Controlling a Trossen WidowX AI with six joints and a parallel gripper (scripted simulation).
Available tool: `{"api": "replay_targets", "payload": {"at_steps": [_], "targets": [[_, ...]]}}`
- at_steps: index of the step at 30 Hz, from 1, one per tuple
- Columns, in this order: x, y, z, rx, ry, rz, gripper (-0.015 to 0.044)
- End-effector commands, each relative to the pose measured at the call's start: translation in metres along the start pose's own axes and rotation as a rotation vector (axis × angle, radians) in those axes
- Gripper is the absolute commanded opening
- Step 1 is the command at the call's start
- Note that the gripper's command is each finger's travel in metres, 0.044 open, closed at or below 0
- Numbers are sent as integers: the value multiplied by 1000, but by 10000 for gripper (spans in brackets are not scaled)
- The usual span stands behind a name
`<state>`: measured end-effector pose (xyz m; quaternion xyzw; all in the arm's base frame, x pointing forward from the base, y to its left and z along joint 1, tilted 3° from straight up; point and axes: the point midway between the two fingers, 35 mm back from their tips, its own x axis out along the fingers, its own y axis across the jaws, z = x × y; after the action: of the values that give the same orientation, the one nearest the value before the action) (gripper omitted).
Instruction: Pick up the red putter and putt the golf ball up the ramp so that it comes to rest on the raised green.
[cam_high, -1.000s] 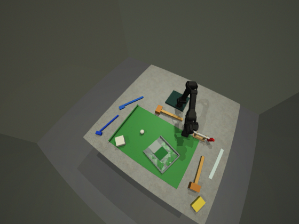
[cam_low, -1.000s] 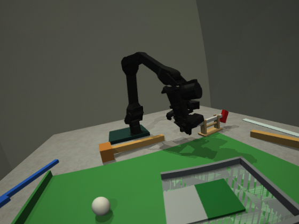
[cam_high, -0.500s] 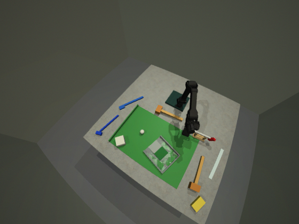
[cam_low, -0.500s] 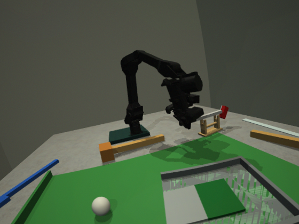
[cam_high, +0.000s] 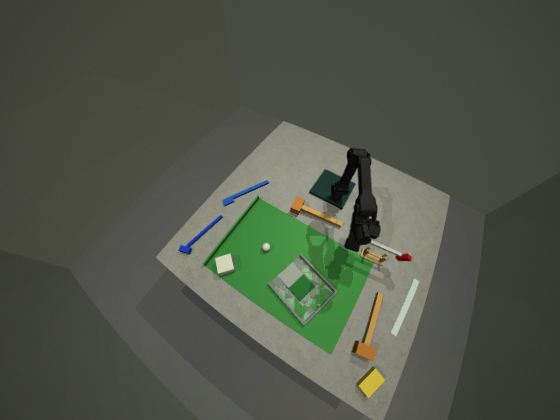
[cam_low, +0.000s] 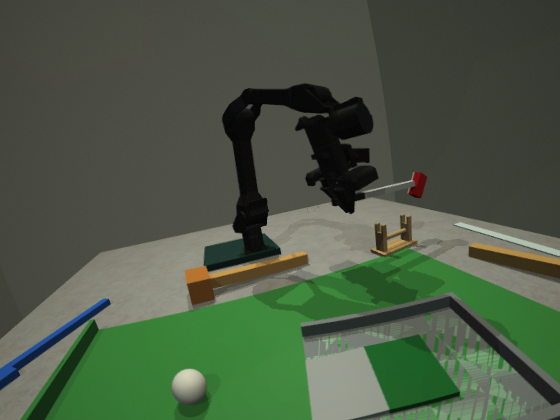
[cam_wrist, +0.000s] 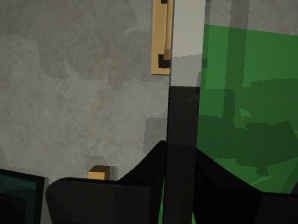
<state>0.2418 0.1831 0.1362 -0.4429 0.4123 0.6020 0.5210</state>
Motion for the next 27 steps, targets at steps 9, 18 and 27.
{"api": "replay_targets", "payload": {"at_steps": [9,18,27], "targets": [[-17,-25,-46,290,23,-59,0],[-32,-35,-92,528,39,-96,0],[-49,-43,-143,813,72,-138,0]]}}
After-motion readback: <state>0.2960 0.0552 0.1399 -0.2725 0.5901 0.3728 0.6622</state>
